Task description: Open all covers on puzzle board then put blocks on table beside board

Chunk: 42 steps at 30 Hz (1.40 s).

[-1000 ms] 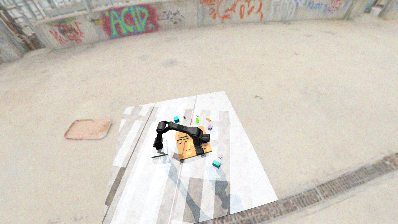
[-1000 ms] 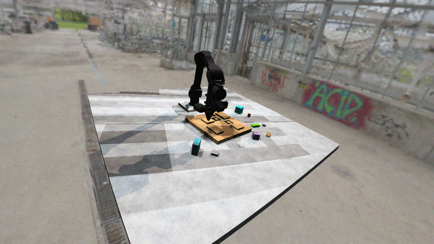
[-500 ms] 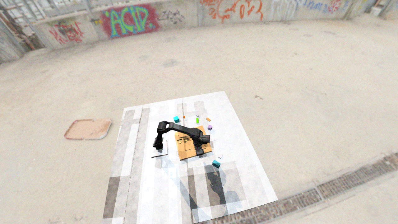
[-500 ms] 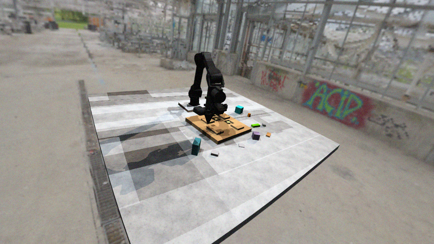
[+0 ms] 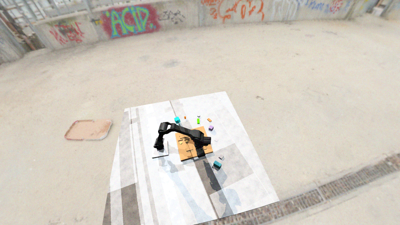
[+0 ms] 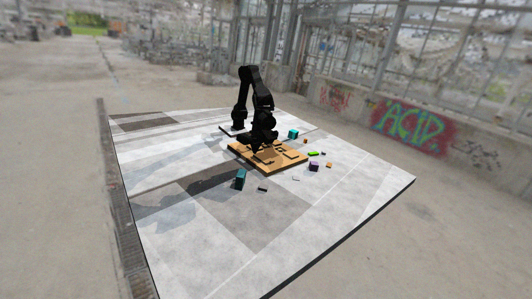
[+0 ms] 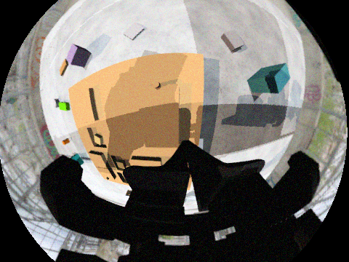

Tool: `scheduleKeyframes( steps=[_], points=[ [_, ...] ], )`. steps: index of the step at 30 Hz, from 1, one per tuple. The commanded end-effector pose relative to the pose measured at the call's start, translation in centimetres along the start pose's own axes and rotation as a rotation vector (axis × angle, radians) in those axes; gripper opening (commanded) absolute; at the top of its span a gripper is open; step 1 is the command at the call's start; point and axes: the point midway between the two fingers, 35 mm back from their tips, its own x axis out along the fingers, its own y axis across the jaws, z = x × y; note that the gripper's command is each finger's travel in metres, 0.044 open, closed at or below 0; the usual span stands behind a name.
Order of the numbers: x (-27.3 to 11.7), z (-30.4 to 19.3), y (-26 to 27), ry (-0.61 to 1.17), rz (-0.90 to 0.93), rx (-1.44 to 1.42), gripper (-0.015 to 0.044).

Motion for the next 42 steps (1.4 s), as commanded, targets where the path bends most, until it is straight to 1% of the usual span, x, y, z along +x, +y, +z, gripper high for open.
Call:
scheduleKeyframes(
  steps=[1, 20, 42],
  points=[
    [0.5, -0.1, 0.1, 0.002, 0.005, -0.004, 0.0],
    [2.3, -0.2, 0.2, 0.002, 0.005, -0.004, 0.0],
    [2.5, -0.7, 2.3, 0.003, 0.007, -0.004, 0.0]
  ],
)
